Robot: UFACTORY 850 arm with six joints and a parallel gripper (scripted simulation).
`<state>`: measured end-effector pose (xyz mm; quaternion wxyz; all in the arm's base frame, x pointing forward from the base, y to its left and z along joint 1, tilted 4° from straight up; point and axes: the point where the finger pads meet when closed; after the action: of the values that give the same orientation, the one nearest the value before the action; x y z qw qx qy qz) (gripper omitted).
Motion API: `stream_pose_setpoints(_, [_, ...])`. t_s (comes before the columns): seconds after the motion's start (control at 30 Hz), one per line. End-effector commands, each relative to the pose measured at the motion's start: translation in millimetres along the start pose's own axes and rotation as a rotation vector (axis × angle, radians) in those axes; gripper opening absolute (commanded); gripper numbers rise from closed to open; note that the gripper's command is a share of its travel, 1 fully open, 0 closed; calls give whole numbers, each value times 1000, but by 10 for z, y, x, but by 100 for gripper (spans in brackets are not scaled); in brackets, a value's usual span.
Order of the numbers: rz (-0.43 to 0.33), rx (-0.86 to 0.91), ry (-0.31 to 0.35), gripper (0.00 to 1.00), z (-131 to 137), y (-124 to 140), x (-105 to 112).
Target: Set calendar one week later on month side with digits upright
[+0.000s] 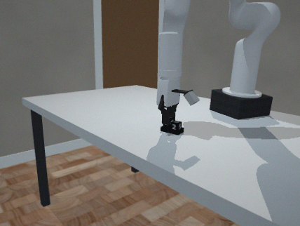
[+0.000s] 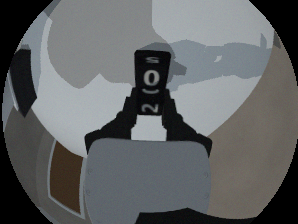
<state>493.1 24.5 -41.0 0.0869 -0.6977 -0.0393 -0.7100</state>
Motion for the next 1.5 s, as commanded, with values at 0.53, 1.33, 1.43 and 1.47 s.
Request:
stream_pose_setpoints(0.53, [0, 0, 2, 29, 8, 1, -4])
stream_pose_setpoints(1.33, [0, 0, 2, 29, 9, 1, -32])
stream_pose_setpoints(1.43, [0, 0, 2, 29, 9, 1, -46])
stream_pose_setpoints(1.47, [0, 0, 2, 29, 9, 1, -51])
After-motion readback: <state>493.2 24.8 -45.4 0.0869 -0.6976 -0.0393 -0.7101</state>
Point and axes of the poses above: the point where the finger pads meet when closed, its own x axis back along the fingers, its own z axis across the jaws, y = z × x, and after that the axes turned 8 degrees about -x, right-handed
